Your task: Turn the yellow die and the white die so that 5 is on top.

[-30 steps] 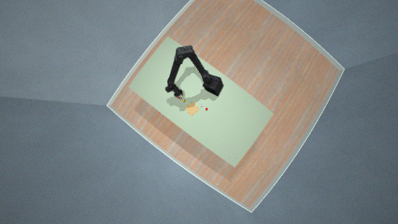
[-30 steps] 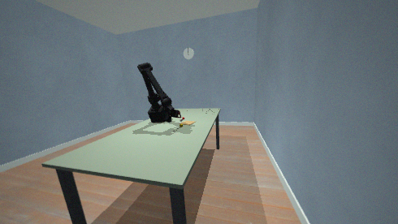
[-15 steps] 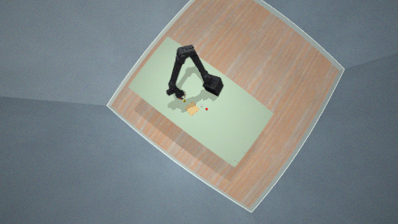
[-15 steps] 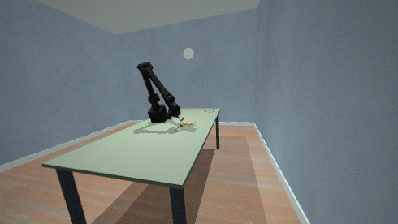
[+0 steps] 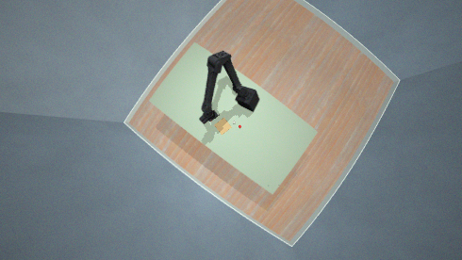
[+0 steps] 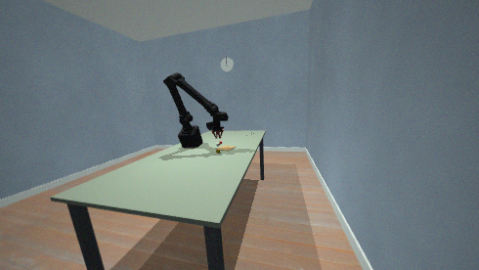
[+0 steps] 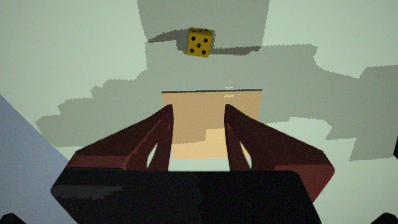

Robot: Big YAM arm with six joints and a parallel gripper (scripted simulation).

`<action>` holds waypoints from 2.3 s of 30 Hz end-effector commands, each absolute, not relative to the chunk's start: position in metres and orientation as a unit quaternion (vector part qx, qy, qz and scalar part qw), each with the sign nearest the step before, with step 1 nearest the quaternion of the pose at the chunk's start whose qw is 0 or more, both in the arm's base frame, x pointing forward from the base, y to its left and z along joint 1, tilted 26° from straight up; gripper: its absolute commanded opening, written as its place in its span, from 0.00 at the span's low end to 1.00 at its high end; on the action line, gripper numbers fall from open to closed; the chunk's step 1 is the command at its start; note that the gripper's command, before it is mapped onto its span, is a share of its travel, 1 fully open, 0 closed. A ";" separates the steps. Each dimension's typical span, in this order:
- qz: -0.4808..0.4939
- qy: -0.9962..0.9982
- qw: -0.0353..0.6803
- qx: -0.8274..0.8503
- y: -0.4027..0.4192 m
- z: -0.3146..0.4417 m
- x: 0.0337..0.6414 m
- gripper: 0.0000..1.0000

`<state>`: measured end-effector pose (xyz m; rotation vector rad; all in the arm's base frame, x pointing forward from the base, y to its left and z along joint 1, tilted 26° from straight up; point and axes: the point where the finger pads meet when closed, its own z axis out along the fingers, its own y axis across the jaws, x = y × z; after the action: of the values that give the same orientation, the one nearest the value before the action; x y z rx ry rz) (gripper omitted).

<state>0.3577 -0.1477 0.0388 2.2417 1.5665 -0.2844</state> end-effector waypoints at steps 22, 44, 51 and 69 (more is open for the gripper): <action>-0.077 0.497 0.218 0.837 -0.175 0.024 0.373 0.38; -0.082 0.491 0.215 0.840 -0.180 0.022 0.363 0.38; -0.082 0.491 0.215 0.840 -0.180 0.022 0.363 0.38; -0.088 0.495 0.208 0.839 -0.183 0.012 0.358 0.38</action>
<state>0.3505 -0.1780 0.0130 2.3453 1.3795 -0.2602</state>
